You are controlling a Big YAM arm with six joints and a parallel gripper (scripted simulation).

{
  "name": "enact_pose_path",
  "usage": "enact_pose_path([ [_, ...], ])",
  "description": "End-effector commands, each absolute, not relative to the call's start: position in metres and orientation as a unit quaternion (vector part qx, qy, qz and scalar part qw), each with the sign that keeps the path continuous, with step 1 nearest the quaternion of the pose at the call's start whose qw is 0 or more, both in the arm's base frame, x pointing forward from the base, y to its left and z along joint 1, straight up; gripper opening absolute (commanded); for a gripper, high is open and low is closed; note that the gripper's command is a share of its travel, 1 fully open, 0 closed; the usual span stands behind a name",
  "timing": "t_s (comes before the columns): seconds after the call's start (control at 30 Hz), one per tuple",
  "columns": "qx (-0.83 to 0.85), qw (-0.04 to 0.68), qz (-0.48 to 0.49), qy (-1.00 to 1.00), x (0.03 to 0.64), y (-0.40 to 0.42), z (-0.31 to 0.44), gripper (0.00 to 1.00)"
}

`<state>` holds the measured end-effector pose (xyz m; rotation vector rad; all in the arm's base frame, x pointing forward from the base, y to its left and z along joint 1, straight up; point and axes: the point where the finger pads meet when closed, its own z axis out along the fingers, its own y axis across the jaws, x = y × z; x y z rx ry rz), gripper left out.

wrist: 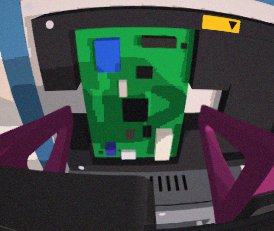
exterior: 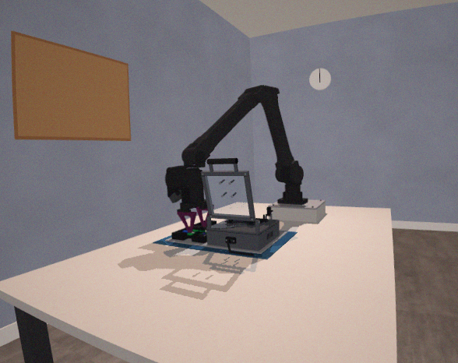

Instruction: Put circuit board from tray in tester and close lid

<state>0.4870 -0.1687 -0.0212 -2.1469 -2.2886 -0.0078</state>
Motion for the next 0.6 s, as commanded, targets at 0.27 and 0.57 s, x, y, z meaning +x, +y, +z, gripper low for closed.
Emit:
enact_pose_path([
  [0.27,-0.684,-0.015,-0.01,-0.73,0.4955,-0.1644,-0.0116,0.92],
  [0.57,-0.684,-0.015,-0.01,-0.73,0.4954,-0.1644,-0.012,0.92],
])
